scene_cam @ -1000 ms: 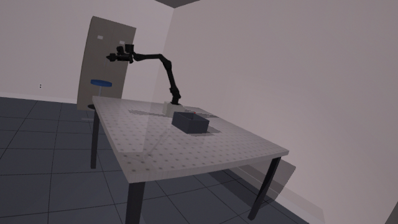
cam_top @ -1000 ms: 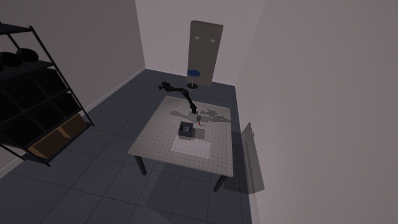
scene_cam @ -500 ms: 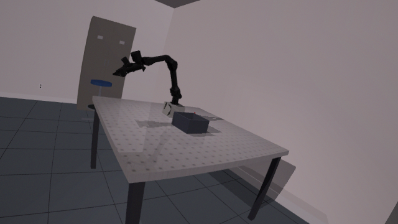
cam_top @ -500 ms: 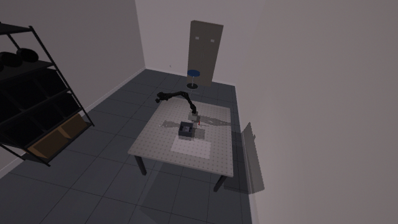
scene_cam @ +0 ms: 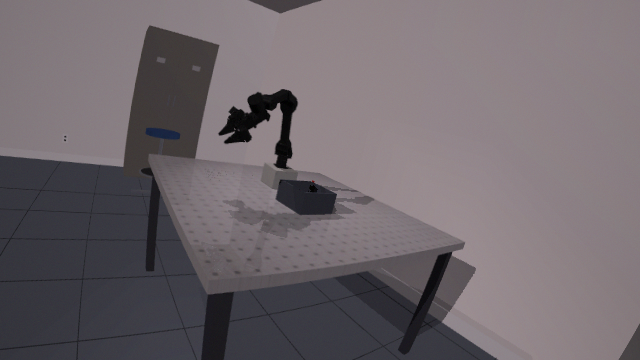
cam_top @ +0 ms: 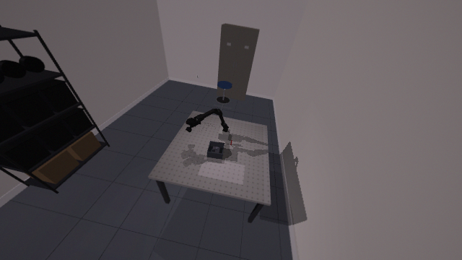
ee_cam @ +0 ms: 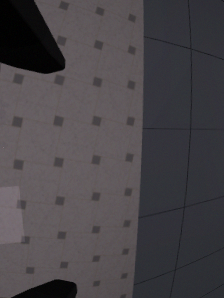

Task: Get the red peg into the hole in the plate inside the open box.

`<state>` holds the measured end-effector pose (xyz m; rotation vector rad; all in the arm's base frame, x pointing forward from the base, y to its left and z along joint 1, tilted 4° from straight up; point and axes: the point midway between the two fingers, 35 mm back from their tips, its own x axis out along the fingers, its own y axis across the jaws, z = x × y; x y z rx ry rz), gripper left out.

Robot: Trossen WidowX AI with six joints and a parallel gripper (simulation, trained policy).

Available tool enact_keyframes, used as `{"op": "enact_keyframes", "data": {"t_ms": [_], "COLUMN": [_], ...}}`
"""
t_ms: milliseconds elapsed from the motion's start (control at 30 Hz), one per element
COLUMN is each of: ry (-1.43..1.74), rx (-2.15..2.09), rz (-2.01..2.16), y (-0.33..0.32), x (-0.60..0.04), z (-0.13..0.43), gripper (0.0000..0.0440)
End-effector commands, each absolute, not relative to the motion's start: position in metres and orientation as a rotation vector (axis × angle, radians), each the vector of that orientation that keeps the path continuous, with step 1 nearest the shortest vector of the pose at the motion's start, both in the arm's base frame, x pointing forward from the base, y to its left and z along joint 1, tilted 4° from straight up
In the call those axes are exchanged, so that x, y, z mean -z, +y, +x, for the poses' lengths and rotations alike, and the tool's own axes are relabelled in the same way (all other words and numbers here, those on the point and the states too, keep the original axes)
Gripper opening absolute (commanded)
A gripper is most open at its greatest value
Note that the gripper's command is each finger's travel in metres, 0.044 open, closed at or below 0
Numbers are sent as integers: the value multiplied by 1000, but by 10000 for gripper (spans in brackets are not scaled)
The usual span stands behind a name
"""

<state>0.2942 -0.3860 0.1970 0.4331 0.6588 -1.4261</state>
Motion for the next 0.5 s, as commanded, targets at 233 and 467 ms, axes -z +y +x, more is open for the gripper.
{"op": "enact_keyframes", "data": {"t_ms": [233, 467], "ry": [814, 929], "rx": [1187, 1026], "rz": [463, 472], "y": [-263, -171], "x": [-182, -174], "z": [349, 361], "gripper": [440, 440]}}
